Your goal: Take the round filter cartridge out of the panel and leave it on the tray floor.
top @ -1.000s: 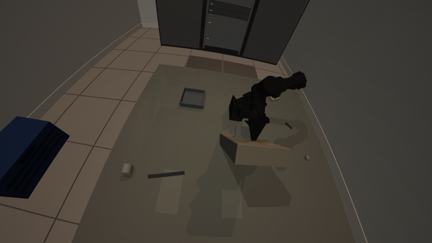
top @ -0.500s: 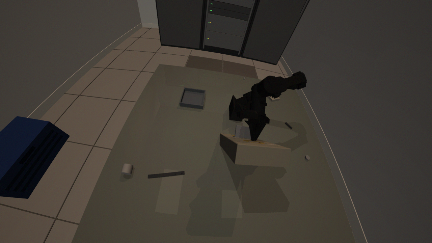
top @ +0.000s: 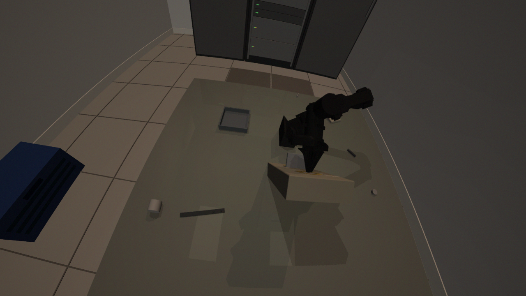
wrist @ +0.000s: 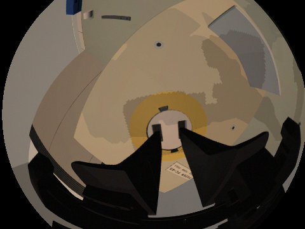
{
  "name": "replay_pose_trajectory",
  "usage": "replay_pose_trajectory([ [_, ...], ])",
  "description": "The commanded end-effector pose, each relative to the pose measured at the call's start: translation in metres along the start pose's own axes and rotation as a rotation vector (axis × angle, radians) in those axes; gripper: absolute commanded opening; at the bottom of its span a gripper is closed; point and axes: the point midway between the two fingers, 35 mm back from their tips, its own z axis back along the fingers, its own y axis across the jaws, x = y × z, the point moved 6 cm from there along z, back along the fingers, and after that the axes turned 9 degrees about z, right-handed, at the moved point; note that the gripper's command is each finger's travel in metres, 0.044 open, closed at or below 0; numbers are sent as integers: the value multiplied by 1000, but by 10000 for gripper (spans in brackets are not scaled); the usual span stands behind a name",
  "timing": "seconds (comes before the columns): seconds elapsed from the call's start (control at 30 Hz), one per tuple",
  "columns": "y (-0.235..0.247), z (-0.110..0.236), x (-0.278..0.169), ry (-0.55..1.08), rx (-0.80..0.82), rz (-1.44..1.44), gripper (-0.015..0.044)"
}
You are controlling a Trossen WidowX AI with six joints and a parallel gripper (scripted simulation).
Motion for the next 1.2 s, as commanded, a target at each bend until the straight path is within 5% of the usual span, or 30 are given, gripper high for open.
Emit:
replay_pose_trajectory([
  [0.0,0,0,1,-4,2,-5,93],
  [1.17,-1,-14,1,-4,2,-5,93],
])
